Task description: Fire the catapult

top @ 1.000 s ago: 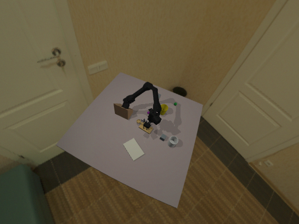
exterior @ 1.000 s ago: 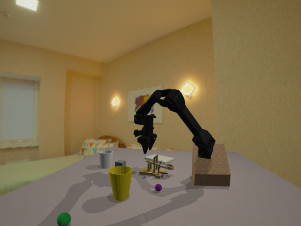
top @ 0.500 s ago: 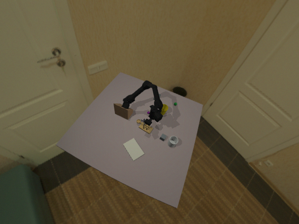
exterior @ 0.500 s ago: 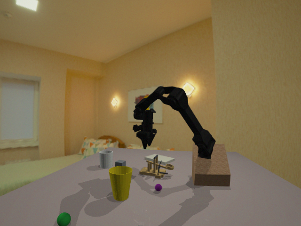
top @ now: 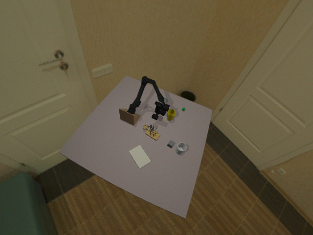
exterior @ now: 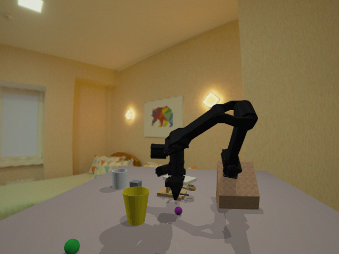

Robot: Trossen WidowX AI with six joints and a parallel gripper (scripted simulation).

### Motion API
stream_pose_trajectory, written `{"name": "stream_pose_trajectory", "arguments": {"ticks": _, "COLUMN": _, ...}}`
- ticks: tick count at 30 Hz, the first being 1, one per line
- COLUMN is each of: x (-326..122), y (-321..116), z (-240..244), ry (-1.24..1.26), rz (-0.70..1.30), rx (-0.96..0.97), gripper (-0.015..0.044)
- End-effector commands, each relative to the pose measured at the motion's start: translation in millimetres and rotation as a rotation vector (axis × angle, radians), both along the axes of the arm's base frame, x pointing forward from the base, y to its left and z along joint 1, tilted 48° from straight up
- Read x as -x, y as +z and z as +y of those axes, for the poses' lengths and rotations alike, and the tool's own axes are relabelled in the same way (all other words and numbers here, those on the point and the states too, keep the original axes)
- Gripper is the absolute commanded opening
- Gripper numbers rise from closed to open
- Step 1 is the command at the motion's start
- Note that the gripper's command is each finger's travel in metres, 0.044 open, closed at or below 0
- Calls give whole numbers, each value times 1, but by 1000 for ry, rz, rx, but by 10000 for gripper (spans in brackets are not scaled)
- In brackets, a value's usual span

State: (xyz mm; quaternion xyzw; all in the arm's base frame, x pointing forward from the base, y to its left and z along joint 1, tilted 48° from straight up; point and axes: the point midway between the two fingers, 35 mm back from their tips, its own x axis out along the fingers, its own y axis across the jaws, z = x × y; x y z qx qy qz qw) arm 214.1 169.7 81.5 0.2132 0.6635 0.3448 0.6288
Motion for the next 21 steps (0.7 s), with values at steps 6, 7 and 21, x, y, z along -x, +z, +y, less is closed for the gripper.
{"name": "stream_pose_trajectory", "arguments": {"ticks": 6, "x": 14, "y": 4, "z": 13, "ry": 4, "rz": -2, "rx": -21, "gripper": 300}}
{"name": "stream_pose_trajectory", "arguments": {"ticks": 7, "x": 14, "y": 2, "z": 16, "ry": 4, "rz": -2, "rx": -21, "gripper": 300}}
{"name": "stream_pose_trajectory", "arguments": {"ticks": 21, "x": 17, "y": -15, "z": 33, "ry": 4, "rz": -2, "rx": -21, "gripper": 300}}
